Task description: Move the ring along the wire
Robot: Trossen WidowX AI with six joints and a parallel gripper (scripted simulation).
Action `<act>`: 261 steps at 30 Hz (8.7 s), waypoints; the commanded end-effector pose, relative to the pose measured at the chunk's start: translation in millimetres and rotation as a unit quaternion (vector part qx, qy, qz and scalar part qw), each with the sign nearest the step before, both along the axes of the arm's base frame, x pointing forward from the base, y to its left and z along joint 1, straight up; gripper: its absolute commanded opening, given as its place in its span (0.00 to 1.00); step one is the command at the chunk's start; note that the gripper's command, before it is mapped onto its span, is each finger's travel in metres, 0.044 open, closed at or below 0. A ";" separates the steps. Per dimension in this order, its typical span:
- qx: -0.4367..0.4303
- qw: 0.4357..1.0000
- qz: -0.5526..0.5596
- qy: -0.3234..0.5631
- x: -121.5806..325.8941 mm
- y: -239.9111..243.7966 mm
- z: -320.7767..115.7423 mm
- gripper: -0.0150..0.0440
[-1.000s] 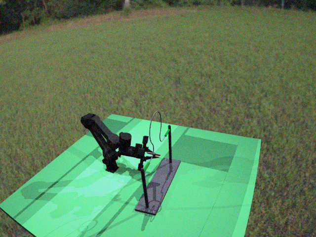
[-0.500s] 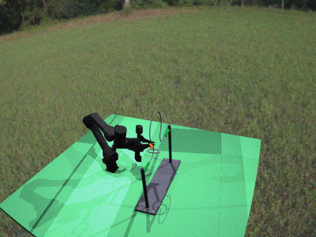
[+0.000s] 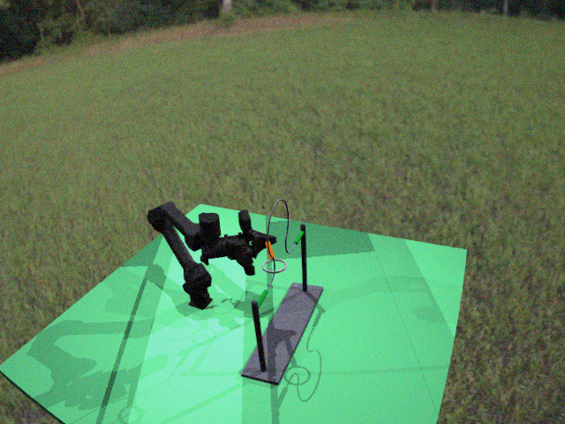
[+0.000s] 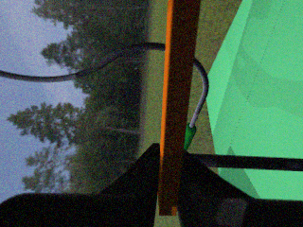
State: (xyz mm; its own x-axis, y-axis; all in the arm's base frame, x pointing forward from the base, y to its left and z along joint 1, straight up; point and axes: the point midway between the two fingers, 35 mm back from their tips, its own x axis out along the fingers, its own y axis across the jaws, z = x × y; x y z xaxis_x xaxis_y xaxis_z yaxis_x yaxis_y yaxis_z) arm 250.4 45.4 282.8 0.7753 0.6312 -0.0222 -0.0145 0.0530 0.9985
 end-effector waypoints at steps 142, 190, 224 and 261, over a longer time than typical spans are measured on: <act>-0.376 0.925 -0.059 -0.003 11.3 -31.5 56.6 0.00; -0.639 0.764 -0.075 -0.051 13.9 -56.4 42.0 0.00; -0.789 0.603 -0.082 -0.085 15.9 -77.2 42.1 0.00; -0.908 0.393 -0.082 -0.117 17.6 -97.3 52.5 0.00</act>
